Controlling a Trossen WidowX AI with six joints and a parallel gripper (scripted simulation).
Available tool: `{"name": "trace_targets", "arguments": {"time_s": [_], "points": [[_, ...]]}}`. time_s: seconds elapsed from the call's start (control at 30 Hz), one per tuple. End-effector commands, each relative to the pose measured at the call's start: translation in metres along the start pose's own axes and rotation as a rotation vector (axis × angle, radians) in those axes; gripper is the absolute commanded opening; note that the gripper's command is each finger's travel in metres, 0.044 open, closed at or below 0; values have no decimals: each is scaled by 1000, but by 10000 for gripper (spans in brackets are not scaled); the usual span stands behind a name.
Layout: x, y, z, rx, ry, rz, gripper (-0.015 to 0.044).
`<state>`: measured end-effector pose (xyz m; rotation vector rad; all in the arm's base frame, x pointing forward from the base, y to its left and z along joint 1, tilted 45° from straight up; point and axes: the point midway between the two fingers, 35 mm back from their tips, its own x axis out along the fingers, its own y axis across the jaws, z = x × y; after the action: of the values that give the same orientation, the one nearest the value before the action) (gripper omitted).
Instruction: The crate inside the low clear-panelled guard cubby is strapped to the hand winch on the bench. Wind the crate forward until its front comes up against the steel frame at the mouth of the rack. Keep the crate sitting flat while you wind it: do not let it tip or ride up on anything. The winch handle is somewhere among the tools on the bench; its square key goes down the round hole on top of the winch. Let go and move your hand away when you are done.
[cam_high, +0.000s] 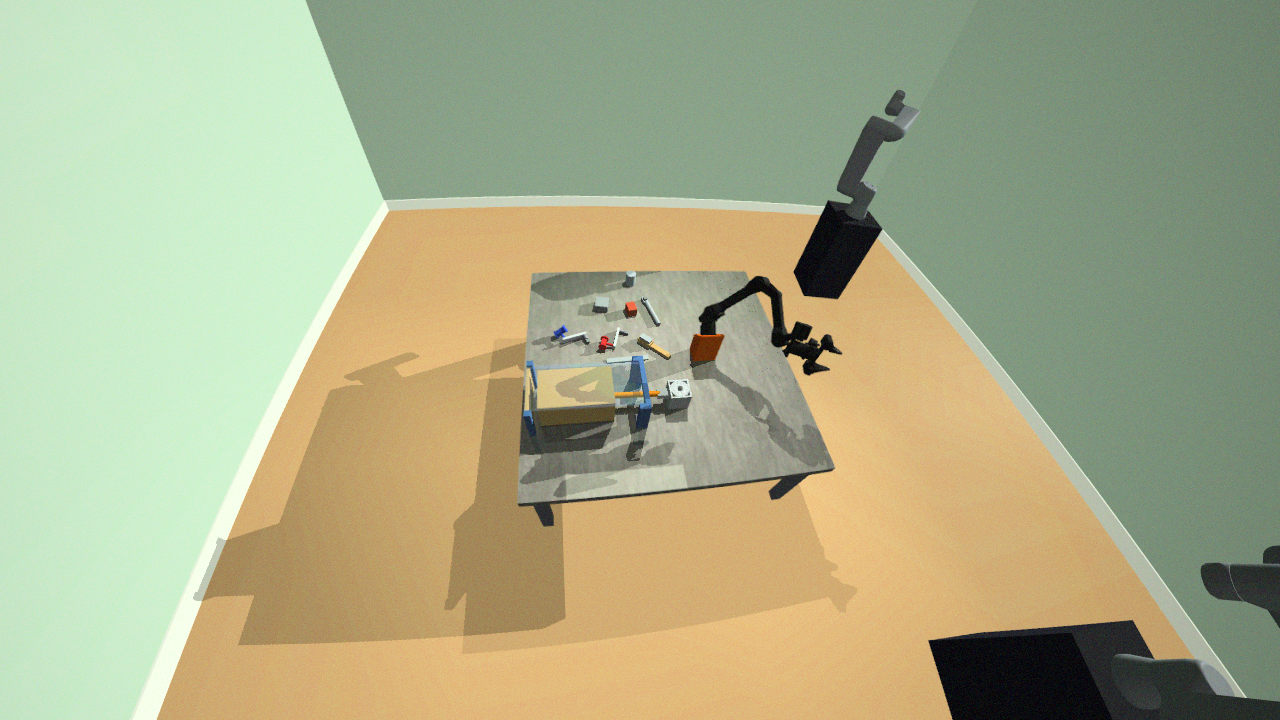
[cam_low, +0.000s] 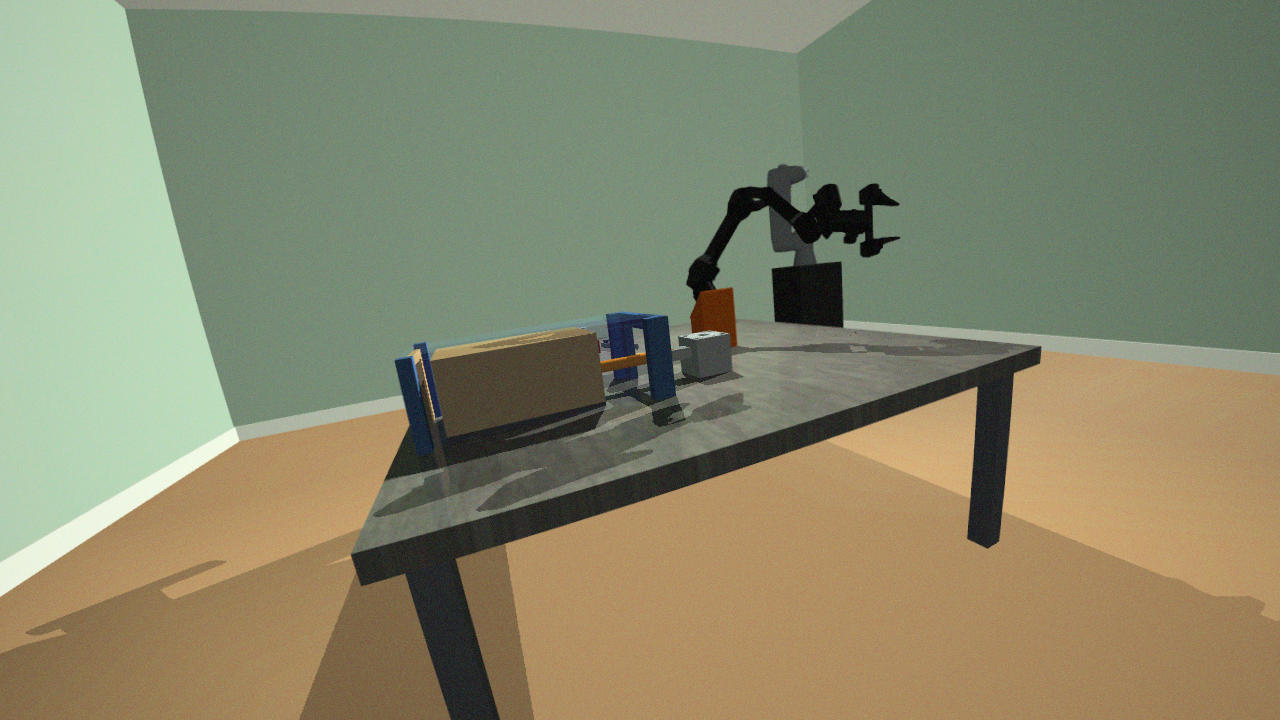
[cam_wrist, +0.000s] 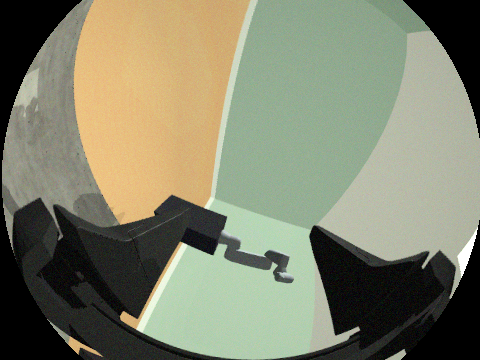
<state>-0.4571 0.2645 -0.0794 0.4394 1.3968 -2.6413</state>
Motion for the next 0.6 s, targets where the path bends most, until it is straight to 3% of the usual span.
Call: {"name": "trace_targets", "arguments": {"time_s": [0.0, 0.2, 0.57], "points": [[-27, -30, -50, 163, 139, -62, 440], [-90, -65, -129, 409, 355, -185, 440], [-209, -90, -224, 713, 647, -404, 440]]}}
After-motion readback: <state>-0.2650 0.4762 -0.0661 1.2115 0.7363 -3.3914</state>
